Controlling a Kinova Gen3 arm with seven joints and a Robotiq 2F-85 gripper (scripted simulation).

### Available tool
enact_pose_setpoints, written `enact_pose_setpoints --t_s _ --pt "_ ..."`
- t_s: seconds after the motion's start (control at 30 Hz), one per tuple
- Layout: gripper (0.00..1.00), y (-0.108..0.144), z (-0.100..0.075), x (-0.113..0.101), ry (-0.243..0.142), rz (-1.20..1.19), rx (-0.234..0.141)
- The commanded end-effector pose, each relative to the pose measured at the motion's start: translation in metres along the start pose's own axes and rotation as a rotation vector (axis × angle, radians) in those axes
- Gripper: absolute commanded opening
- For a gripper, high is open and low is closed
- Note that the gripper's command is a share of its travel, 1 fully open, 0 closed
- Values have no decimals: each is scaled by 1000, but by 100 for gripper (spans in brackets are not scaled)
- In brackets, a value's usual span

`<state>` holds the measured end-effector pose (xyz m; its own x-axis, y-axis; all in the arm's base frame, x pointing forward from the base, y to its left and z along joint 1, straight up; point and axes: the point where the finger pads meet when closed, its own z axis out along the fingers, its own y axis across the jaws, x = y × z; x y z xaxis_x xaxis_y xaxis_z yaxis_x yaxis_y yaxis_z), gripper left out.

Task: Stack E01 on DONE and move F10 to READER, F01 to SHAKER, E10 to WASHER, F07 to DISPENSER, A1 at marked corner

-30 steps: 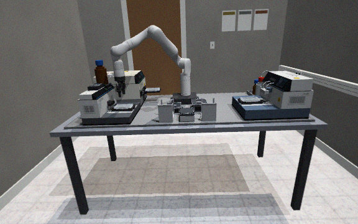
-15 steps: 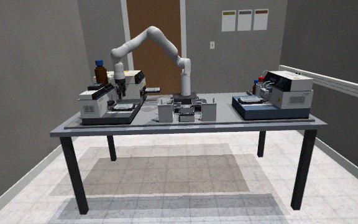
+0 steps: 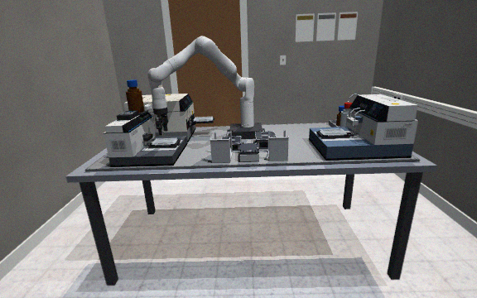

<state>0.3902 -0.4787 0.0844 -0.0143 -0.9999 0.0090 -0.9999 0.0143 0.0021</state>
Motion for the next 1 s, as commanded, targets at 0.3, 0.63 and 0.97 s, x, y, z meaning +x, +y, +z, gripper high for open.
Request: enact_pose_setpoints --t_s 0.3,0.63,0.97 --pt "100 0 18 0 -2 -1 5" --pt "100 0 17 0 0 -1 4" --pt "100 -1 18 0 0 -1 4"
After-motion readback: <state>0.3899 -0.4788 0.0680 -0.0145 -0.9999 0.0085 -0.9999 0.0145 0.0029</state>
